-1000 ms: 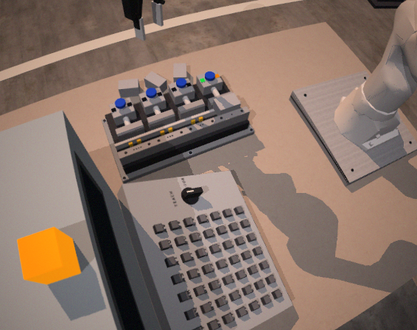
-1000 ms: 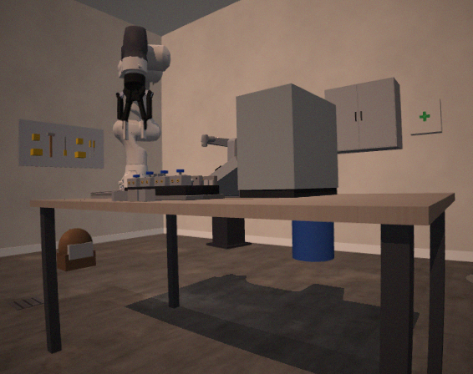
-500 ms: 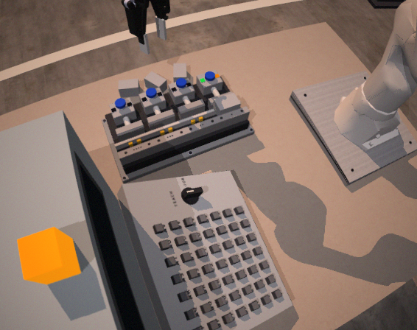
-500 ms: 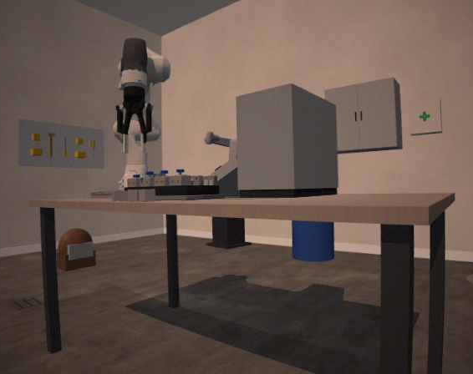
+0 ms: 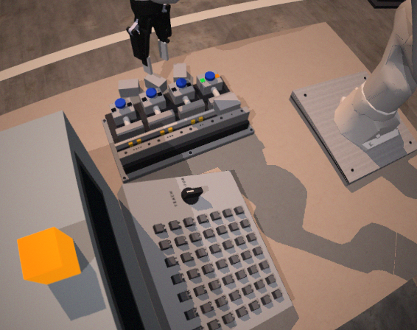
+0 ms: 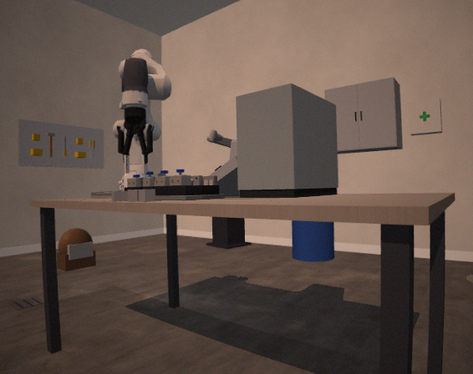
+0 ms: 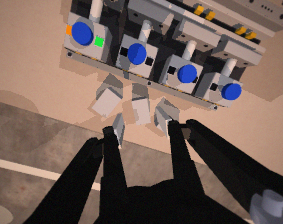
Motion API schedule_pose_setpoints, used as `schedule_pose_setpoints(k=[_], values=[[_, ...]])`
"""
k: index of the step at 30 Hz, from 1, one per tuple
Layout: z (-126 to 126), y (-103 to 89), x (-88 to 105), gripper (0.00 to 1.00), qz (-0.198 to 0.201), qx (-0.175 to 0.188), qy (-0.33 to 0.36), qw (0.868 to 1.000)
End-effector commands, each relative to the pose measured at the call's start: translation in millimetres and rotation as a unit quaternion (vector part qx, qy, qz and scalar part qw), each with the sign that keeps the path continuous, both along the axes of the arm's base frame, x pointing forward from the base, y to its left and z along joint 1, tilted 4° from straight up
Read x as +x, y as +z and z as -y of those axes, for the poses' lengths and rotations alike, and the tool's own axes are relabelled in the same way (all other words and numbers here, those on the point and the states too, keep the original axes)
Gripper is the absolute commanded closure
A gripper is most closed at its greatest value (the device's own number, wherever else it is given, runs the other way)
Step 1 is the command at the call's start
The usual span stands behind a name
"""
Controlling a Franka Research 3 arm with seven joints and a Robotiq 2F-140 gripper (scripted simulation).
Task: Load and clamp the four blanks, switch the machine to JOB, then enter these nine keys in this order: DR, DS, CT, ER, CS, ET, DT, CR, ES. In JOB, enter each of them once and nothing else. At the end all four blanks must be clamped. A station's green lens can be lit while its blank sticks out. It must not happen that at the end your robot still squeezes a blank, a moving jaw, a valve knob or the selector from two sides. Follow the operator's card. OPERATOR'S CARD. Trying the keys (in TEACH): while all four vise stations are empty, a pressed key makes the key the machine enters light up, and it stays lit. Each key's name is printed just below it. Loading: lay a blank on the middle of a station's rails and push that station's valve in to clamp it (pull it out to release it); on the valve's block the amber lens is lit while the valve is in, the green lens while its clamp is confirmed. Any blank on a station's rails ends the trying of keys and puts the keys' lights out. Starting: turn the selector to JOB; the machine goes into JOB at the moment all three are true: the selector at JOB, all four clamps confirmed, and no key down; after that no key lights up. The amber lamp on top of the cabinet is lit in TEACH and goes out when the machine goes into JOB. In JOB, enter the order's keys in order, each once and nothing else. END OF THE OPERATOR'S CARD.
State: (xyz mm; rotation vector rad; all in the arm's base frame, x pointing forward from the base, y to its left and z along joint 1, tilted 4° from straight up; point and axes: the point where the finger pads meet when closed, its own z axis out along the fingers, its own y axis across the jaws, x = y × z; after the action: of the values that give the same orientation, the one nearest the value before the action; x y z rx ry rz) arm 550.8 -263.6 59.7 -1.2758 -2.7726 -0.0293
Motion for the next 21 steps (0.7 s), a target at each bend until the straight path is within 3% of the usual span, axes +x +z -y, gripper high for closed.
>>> schedule_pose_setpoints(k=[1, 12, 21], values=[[2.9, -16.0, 6.9, 0.6, 0.013, -0.005, 0.002, 1.0], [1.7, -43.9, 5.9, 0.6, 0.013, -0.005, 0.002, 1.0], [1.3, -52.3, 5.6, 0.6, 0.013, -0.005, 0.002, 1.0]])
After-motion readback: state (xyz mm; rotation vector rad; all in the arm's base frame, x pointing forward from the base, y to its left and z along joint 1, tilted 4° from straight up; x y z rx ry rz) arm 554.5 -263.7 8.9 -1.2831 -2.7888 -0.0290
